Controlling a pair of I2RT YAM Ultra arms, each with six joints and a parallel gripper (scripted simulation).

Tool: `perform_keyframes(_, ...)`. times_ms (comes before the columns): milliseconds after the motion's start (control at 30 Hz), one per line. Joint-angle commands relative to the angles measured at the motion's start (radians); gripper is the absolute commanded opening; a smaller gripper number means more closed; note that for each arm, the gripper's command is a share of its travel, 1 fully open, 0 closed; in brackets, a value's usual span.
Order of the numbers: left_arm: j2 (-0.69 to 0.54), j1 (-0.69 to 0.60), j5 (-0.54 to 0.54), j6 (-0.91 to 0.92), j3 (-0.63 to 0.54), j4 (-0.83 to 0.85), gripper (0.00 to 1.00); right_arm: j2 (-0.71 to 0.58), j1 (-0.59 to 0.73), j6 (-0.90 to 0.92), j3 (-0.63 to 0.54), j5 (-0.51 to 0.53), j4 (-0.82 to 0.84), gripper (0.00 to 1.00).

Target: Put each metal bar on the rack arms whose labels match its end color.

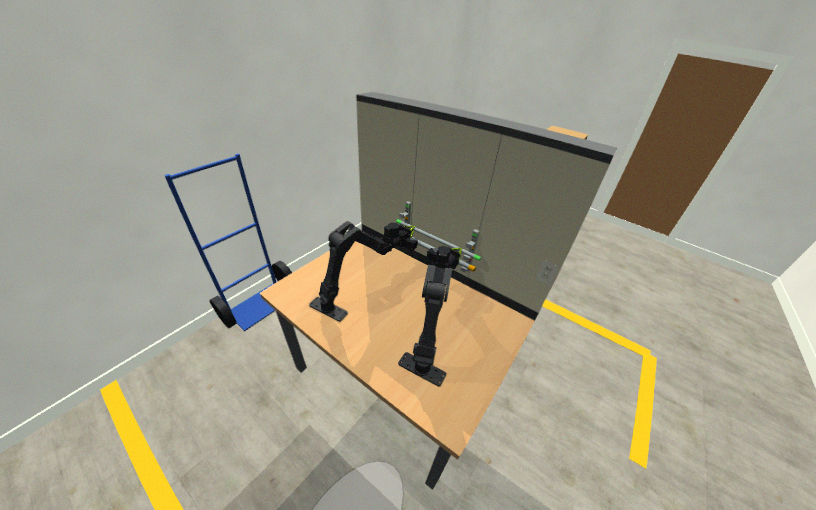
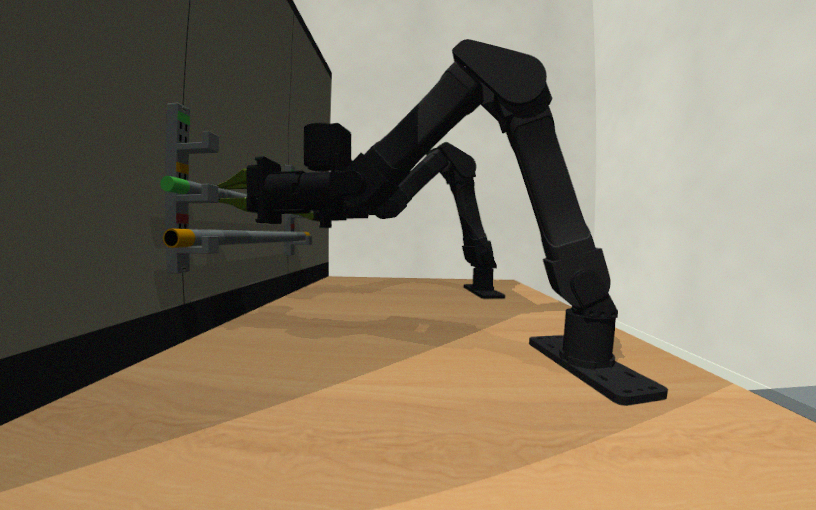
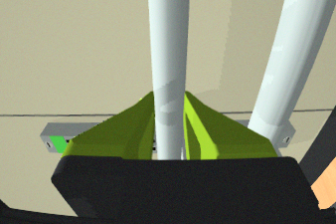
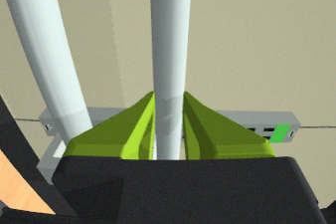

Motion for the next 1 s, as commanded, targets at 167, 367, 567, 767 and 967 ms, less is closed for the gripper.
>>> perform_keyframes(167,-0.039,0.007,0.008,0.000,0.046,-0.060,0.00,-0.034,-0.006,-0.002,0.052,-0.007,-0.058,0.00)
perform_keyframes(367,-0.051,0.007,0.008,0.000,0.061,-0.087,0.00,-0.046,-0.006,-0.002,0.067,-0.007,-0.086,0.00)
perform_keyframes(567,-0.063,0.007,0.008,0.000,0.077,-0.115,0.00,-0.058,-0.006,-0.002,0.083,-0.007,-0.115,0.00)
perform_keyframes(767,-0.067,0.007,0.008,0.000,0.083,-0.126,0.00,-0.062,-0.005,-0.002,0.090,-0.005,-0.126,0.00)
perform_keyframes(967,-0.074,0.007,0.007,0.000,0.091,-0.141,0.00,-0.068,-0.005,-0.002,0.098,-0.005,-0.141,0.00)
